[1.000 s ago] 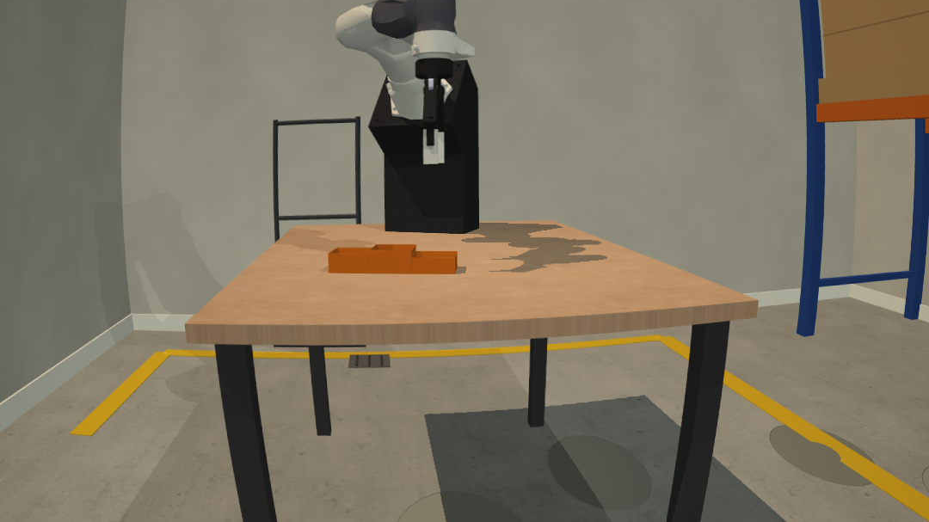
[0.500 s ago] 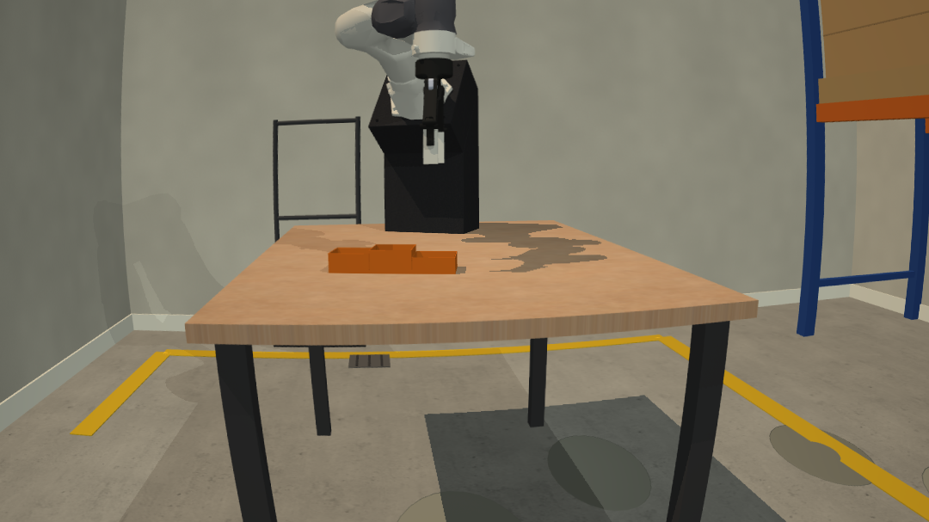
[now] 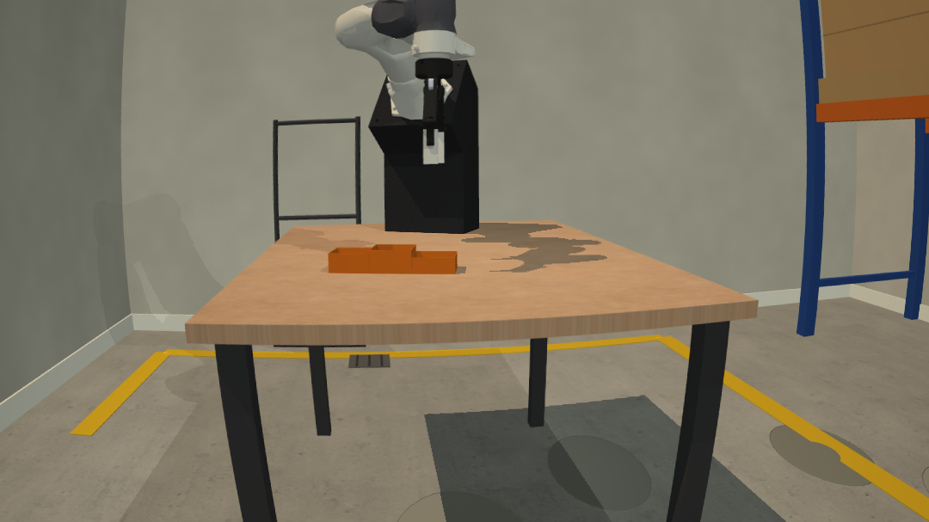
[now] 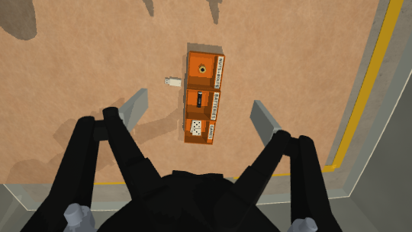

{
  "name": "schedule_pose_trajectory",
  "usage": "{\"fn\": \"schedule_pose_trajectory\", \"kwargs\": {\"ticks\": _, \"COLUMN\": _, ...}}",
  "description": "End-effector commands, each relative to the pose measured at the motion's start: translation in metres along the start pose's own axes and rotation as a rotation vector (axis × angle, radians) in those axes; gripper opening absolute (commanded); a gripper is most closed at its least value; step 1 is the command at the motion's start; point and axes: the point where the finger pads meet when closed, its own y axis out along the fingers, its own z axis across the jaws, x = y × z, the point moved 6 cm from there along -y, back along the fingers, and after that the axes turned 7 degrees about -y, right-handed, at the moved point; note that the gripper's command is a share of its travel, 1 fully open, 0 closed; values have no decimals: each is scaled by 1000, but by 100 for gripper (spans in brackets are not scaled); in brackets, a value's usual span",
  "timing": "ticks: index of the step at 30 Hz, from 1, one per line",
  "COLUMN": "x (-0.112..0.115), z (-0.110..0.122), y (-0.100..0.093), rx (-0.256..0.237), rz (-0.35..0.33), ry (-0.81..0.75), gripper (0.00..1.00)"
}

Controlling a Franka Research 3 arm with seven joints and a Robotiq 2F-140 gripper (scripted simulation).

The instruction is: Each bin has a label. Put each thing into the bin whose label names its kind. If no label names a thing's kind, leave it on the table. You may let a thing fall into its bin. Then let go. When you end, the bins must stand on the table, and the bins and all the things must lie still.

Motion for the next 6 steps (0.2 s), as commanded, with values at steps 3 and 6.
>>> {"fn": "schedule_pose_trajectory", "kwargs": {"ticks": 3, "x": 1, "z": 0, "y": 0, "rx": -2, "rz": -2, "ry": -3, "gripper": 100}}
{"fn": "schedule_pose_trajectory", "kwargs": {"ticks": 6, "x": 1, "z": 0, "y": 0, "rx": -2, "rz": -2, "ry": -3, "gripper": 100}}
